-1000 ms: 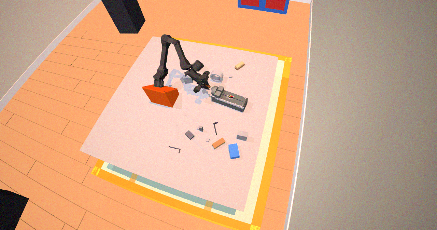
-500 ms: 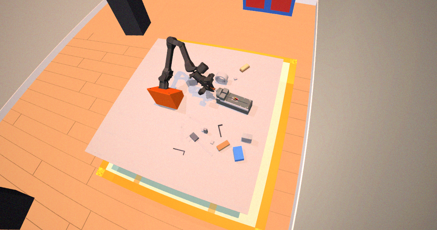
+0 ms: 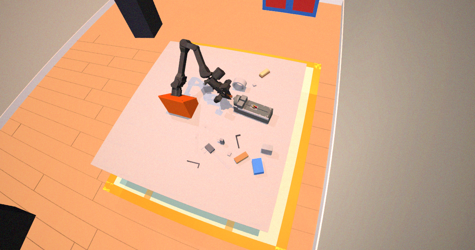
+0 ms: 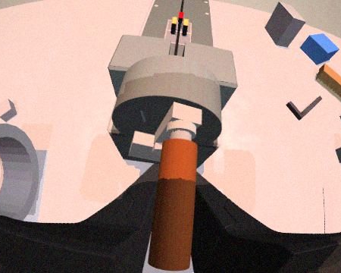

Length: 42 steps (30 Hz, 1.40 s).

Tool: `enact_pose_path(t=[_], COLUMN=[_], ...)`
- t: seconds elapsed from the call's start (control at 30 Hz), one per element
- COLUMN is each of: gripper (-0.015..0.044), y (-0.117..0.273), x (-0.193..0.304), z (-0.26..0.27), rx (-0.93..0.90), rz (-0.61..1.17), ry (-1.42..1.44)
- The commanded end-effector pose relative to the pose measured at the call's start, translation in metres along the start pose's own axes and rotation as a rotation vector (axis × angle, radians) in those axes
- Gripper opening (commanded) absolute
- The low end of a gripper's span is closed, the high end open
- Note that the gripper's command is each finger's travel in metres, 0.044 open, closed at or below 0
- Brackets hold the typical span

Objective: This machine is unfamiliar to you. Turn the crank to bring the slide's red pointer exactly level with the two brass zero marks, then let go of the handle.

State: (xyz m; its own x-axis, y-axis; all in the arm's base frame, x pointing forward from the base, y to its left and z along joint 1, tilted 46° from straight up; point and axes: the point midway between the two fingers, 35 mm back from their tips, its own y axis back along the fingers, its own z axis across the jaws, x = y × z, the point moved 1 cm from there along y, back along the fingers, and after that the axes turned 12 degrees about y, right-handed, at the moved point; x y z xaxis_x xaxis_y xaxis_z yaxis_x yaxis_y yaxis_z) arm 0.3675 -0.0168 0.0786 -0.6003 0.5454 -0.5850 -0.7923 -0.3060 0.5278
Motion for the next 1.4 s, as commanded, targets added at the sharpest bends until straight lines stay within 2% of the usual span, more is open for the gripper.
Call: enact_pose_path(t=[0.0, 1.37], gripper=[0.0, 0.0], y=[-0.0013, -0.0078], x=[0.0034, 0.0115], z=[-0.0082, -0.0163], rx=[0.024, 0.024], rz=[0.006, 0.006], ry=[-0.011, -0.011])
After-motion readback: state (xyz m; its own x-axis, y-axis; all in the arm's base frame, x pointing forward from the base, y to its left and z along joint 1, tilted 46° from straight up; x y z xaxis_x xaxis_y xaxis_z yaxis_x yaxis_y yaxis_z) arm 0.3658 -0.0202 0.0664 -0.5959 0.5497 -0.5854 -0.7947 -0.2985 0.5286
